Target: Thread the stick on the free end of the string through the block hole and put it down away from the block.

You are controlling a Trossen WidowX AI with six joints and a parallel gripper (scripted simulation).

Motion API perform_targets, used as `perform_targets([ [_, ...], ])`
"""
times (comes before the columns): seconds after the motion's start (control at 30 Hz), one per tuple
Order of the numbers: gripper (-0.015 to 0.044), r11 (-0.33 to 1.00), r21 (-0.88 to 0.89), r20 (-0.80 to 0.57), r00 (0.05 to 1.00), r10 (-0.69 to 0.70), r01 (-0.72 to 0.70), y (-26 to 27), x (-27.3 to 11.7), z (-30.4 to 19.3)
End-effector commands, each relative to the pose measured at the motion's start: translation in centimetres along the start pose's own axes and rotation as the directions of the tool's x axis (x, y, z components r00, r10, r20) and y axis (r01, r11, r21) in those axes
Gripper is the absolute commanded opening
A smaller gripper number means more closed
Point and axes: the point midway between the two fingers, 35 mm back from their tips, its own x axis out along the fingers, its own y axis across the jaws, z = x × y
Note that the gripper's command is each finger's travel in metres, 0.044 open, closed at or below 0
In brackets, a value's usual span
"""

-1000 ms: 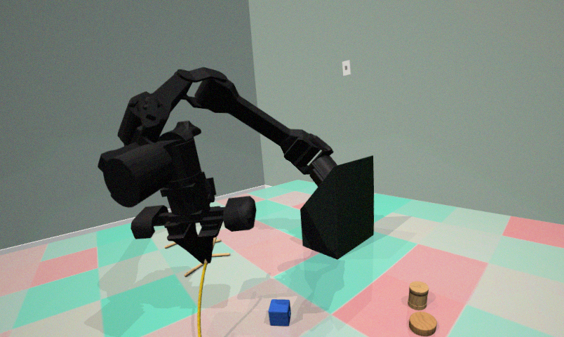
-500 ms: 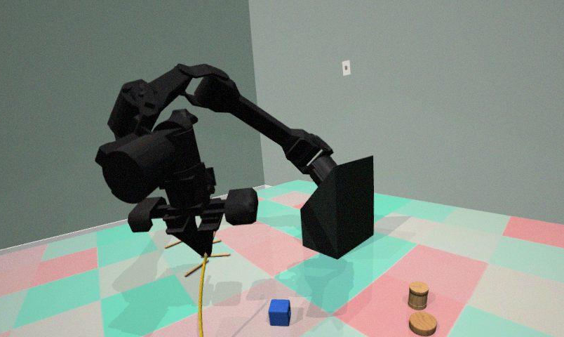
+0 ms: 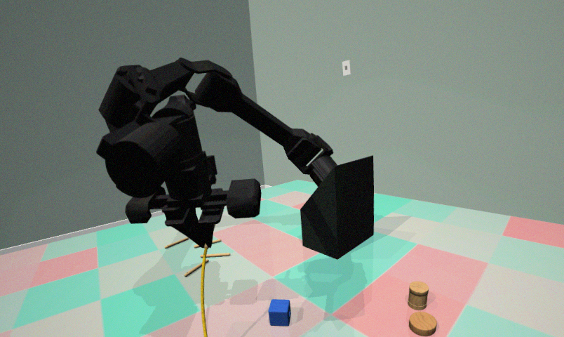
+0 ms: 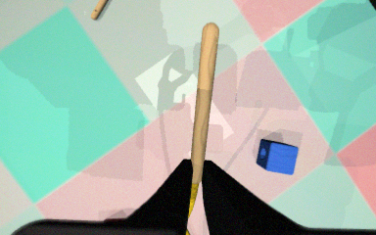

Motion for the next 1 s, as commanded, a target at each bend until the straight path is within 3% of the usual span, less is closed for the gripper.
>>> perform_targets([
  [0.0, 0.0000, 1.000, 0.005, 0.017, 1.000, 0.000, 0.000, -0.25, -0.31, -0.18],
  [0.1, 0.0000, 1.000, -0.018, 0.017, 1.000, 0.000, 0.001, -0.25, -0.33, -0.18],
  [0.47, 0.0000, 0.924, -0.381, 0.015, 1.000, -0.009, 0.014, -0.18, -0.34, -0.21],
  [0.97, 0.0000, 0.615, -0.788, 0.012, 1.000, -0.020, 0.022, -0.08, -0.35, -0.25],
])
